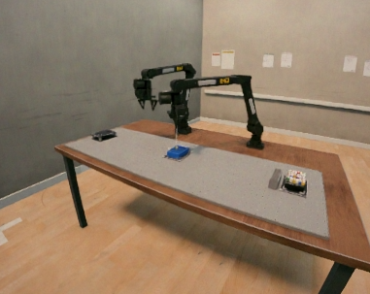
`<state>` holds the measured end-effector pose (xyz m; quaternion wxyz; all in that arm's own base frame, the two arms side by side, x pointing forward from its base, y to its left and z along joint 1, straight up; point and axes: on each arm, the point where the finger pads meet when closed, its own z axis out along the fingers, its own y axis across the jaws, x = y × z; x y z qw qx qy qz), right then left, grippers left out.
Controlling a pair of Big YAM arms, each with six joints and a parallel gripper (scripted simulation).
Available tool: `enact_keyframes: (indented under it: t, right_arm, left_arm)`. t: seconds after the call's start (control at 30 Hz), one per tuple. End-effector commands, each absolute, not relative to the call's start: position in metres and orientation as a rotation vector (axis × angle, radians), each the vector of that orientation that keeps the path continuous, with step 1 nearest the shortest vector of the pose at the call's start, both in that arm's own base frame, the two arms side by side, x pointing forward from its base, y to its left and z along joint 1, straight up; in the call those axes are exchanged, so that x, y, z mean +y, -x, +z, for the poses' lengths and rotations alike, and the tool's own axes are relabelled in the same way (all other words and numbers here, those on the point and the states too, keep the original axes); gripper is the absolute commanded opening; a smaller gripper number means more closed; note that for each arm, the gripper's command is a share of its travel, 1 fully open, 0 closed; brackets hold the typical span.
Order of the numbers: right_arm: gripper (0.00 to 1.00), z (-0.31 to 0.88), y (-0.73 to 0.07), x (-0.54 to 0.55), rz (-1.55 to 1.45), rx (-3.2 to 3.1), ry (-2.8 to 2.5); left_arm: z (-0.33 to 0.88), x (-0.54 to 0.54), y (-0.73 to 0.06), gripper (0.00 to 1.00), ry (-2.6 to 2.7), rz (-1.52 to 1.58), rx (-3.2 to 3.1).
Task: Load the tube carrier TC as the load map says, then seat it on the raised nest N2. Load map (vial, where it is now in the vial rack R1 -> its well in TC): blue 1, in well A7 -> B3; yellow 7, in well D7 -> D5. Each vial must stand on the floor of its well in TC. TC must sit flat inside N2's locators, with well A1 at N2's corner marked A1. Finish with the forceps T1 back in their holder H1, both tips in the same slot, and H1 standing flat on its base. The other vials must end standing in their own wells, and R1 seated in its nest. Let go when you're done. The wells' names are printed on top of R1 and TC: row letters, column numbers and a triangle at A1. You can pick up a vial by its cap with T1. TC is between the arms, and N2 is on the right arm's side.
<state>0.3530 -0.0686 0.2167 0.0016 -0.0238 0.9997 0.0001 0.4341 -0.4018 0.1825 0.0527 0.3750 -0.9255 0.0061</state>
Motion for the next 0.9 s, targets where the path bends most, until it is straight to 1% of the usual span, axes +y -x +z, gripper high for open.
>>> enact_keyframes:
  t: [0.0,0.87]
  right_arm:
    - [1.0,0.2289,-0.3614,-0.0696,-0.011,3.106,0.054]
    - [1.0,0.2289,-0.3614,-0.0696,-0.011,3.106,0.054]
  left_arm:
    - [0.1886,-0.3999,-0.4465,0.07,-1.154,0.043,-2.814]
    - [0.1954,-0.4052,-0.4525,0.07,-1.157,0.064,-2.82]
